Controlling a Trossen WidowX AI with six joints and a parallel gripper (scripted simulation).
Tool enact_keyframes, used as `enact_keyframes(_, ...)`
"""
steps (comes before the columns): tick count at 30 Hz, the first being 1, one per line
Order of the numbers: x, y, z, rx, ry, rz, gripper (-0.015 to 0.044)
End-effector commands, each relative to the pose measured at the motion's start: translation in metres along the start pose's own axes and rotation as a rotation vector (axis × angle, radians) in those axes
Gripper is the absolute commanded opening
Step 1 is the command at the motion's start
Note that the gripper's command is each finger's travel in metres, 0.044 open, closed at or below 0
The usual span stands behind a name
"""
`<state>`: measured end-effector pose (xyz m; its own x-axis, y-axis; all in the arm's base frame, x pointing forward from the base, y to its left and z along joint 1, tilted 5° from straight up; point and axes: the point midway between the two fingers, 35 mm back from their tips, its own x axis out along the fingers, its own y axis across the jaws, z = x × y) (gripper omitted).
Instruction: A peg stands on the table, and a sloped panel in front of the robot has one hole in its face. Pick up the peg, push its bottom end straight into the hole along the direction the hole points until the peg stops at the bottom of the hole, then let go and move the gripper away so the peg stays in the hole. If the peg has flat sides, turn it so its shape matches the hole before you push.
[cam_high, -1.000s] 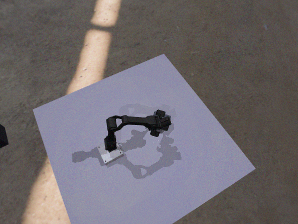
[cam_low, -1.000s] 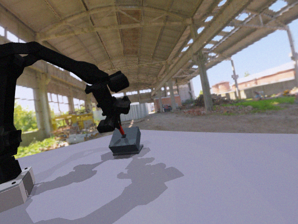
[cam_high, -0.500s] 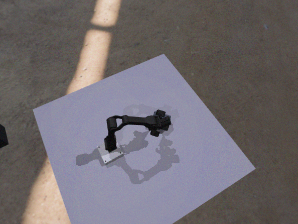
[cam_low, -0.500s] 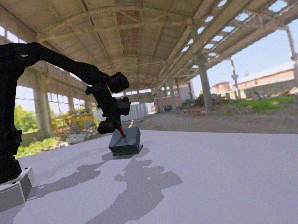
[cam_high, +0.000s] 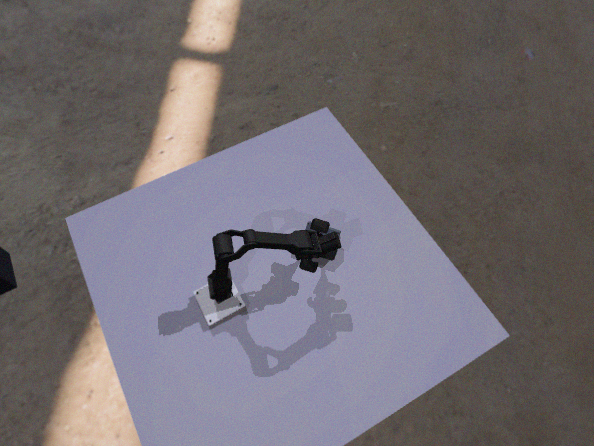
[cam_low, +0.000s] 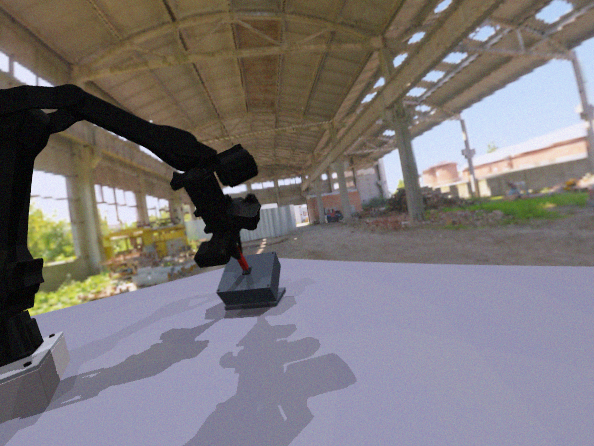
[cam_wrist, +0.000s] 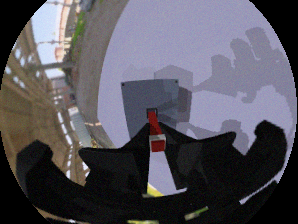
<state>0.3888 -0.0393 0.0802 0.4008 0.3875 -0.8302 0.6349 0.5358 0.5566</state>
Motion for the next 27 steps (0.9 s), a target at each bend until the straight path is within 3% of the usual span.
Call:
enact_keyframes(1, 0.002, -0.001, 0.000, 0.000, 0.000, 0.000, 0.0000)
enact_keyframes(27, 0.019, -0.002, 0.000, 0.000, 0.000, 0.001, 0.0000)
